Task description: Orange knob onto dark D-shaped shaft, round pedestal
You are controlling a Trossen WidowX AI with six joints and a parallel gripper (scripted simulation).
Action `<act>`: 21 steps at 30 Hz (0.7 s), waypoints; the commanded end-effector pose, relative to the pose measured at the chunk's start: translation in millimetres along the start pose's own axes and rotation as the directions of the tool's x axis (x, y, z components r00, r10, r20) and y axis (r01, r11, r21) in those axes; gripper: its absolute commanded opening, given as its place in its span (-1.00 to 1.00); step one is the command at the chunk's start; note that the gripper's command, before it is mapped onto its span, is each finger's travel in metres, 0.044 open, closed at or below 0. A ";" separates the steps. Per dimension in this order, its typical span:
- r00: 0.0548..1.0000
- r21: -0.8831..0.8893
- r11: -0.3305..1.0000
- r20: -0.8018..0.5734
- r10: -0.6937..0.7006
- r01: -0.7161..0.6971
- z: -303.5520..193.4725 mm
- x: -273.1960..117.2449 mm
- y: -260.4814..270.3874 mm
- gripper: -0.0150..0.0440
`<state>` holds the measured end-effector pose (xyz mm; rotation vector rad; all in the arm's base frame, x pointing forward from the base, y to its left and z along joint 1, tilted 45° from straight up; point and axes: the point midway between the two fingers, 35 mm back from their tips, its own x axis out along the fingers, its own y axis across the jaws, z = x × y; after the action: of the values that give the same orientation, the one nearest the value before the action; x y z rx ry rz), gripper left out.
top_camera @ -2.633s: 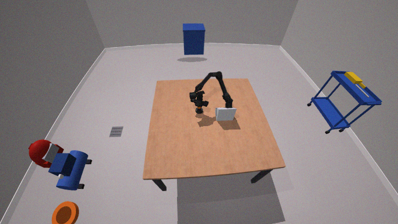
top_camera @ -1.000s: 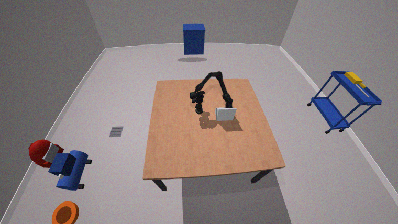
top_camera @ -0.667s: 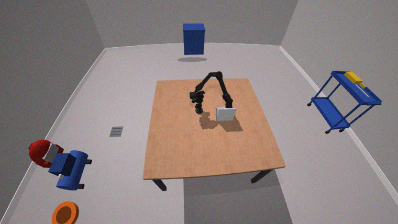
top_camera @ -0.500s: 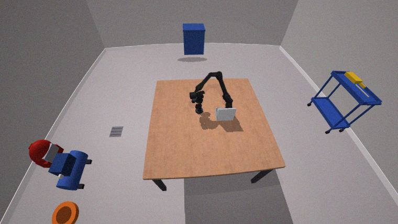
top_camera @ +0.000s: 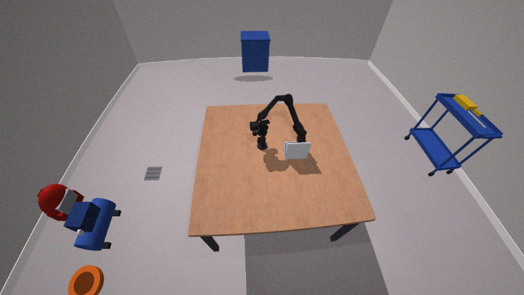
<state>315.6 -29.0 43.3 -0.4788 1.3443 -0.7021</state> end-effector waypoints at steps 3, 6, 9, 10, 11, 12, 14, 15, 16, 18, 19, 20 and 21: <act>1.000 0.000 1.000 -0.003 0.004 -0.004 -1.6 -4.7 0.7 -0.49; 1.000 0.058 0.998 -0.003 0.004 -0.004 -1.7 -4.9 0.6 -0.49; 1.000 0.169 0.986 -0.003 0.004 -0.004 -1.1 -5.1 0.3 -0.49; 1.000 0.198 0.980 -0.003 0.004 -0.004 -0.6 -4.9 0.1 -0.49; 1.000 0.208 0.978 -0.003 0.004 -0.004 0.0 -4.4 -0.1 -0.49; 1.000 0.208 0.978 -0.003 0.004 -0.004 0.5 -4.0 -0.3 -0.49; 1.000 0.208 0.978 -0.003 0.004 -0.003 1.5 -3.1 -0.8 -0.49; 1.000 0.208 0.978 -0.003 0.004 -0.003 2.1 -2.7 -1.2 -0.49; 1.000 0.208 0.978 -0.003 0.004 -0.003 2.6 -2.5 -1.3 -0.49; 1.000 0.208 0.978 -0.002 0.004 -0.003 3.3 -2.2 -1.0 -0.49; 1.000 0.208 0.978 -0.002 0.004 -0.003 3.5 -2.3 -0.8 -0.49; 1.000 0.208 0.978 -0.002 0.004 -0.003 3.5 -2.4 -0.5 -0.49; 1.000 0.208 0.978 -0.002 0.004 -0.004 3.5 -2.6 -0.1 -0.49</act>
<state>316.4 -29.3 45.8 -0.3172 1.2666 -0.8281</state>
